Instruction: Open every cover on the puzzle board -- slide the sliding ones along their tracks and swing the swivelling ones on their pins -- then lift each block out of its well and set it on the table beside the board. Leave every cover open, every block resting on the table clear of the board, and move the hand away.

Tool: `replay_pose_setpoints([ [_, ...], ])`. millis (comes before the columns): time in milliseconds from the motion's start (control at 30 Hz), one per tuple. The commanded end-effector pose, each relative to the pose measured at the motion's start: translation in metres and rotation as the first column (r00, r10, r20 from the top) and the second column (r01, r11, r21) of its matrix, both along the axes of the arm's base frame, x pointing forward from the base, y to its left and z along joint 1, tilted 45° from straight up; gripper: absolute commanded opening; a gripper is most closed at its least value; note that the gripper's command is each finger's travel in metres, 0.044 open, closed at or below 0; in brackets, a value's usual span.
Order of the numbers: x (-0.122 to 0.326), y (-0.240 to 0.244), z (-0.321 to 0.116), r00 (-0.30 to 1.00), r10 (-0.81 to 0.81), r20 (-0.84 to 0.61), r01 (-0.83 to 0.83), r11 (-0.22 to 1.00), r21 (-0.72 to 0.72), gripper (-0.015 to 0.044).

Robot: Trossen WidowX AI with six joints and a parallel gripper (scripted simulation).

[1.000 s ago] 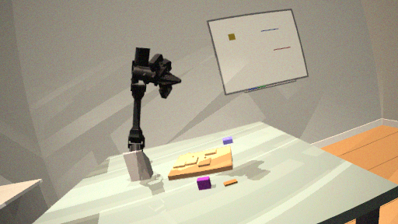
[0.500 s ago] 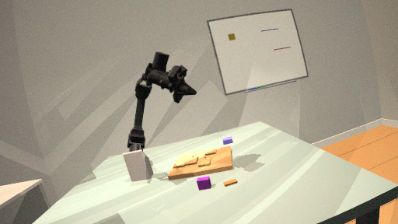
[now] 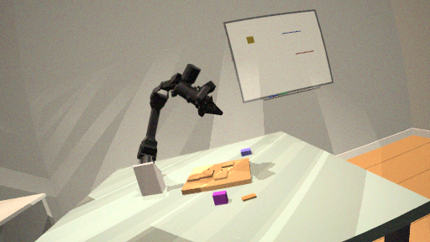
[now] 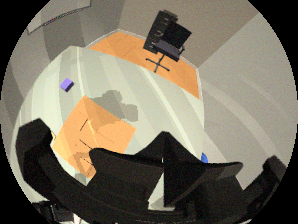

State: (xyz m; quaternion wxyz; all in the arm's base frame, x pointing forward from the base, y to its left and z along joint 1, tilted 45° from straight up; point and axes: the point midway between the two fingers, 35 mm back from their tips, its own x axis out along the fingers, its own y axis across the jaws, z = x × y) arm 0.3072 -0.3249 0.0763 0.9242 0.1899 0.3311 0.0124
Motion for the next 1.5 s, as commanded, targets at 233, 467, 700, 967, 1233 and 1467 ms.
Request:
replay_pose_setpoints([
  [233, 0.026, 0.057, -0.001, 0.995, 0.071, -0.069, -0.063, 0.992, 0.113, 0.0],
  [467, 0.038, 0.094, 0.0, 0.986, 0.114, -0.12, -0.088, 0.975, 0.202, 0.0],
  [700, 0.047, 0.133, 0.002, 0.971, 0.159, -0.178, -0.104, 0.953, 0.286, 0.0],
  [967, 0.052, 0.178, 0.004, 0.944, 0.214, -0.25, -0.111, 0.922, 0.372, 0.0],
  [1233, 0.051, 0.221, 0.007, 0.906, 0.27, -0.325, -0.105, 0.889, 0.446, 0.0],
  [1467, 0.046, 0.26, 0.009, 0.86, 0.32, -0.398, -0.089, 0.861, 0.501, 0.0],
])
